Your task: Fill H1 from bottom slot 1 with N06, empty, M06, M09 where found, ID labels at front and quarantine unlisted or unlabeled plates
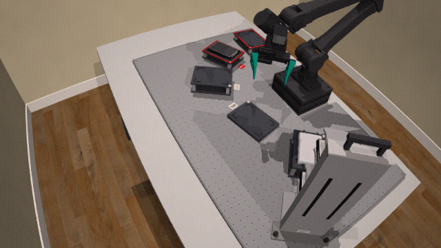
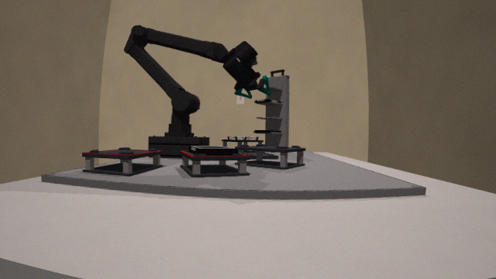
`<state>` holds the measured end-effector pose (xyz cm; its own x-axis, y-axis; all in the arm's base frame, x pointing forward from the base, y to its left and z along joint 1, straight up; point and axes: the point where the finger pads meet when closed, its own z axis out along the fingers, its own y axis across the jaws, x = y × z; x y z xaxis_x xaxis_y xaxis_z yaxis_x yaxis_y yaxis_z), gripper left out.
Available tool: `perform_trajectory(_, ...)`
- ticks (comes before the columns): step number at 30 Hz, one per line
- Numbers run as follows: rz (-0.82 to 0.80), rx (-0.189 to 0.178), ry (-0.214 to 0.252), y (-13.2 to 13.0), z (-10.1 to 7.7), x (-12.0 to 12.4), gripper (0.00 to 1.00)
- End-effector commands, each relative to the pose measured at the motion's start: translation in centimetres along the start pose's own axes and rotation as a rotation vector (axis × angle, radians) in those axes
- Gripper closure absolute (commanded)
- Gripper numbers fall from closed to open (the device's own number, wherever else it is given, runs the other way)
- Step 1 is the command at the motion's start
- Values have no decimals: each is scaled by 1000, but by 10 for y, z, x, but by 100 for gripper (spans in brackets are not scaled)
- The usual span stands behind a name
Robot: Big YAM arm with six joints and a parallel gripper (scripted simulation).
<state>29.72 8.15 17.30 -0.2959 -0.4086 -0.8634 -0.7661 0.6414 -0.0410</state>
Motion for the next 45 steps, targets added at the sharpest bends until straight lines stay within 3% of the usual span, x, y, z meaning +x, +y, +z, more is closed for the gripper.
perform_trajectory(1,22,6,-29,2,1,-15,0)
perform_trajectory(2,22,6,-29,2,1,-15,0)
perform_trajectory(3,-1,20,-49,-6,-1,-36,0)
perform_trajectory(5,23,6,-31,9,6,-19,0)
perform_trajectory(12,15,11,-46,24,17,-37,0)
perform_trajectory(19,27,4,-39,41,26,-34,0)
perform_trajectory(20,5,17,-70,36,23,-60,0)
perform_trajectory(22,28,4,-41,50,30,-38,0)
perform_trajectory(27,23,8,-59,63,34,-53,0)
perform_trajectory(32,37,-1,-41,80,44,-46,0)
perform_trajectory(34,30,4,-61,83,44,-60,0)
perform_trajectory(40,41,-3,-40,98,53,-52,0)
perform_trajectory(45,38,-1,-64,113,52,-65,0)
